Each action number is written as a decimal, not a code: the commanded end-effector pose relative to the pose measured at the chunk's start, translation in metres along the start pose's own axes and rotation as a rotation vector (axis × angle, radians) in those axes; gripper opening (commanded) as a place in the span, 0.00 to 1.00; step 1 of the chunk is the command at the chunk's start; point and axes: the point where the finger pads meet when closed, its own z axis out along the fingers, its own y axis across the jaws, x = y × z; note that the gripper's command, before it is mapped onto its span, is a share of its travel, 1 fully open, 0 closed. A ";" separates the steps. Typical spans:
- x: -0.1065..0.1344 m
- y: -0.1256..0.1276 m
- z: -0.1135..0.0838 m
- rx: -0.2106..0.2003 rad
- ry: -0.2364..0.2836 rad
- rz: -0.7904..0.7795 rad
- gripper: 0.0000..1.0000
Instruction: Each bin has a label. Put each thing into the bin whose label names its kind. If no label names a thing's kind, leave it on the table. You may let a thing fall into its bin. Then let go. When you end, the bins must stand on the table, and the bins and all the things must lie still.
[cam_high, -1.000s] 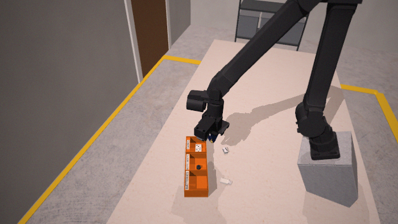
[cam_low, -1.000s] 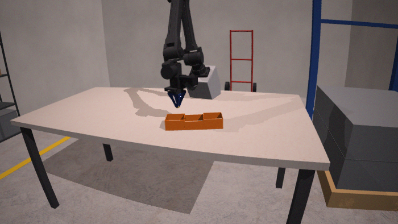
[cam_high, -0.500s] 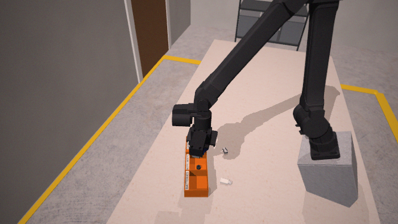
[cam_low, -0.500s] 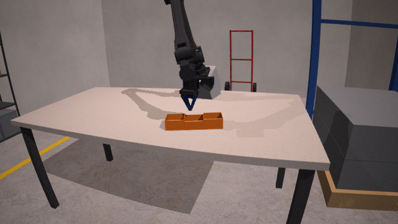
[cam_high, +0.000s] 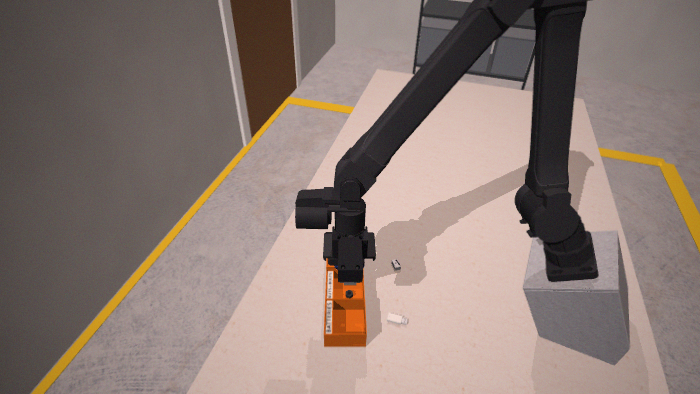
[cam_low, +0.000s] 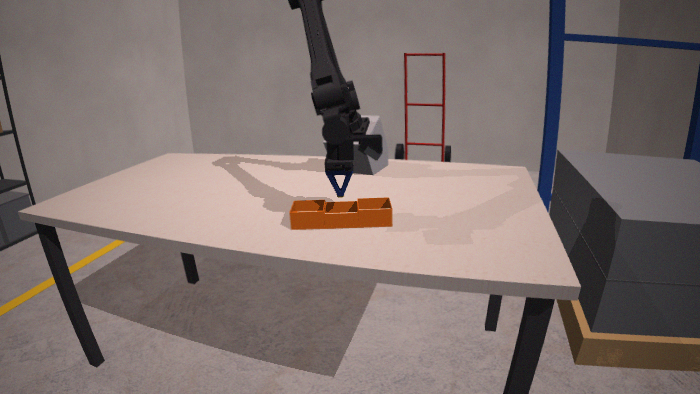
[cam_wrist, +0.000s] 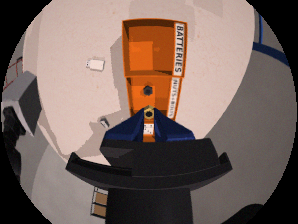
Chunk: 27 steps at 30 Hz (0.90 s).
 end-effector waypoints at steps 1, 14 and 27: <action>0.000 -0.014 -0.011 0.037 -0.005 -0.006 0.11; 0.002 -0.006 0.010 0.015 -0.002 -0.011 0.11; -0.003 -0.012 0.029 0.027 -0.008 -0.020 0.11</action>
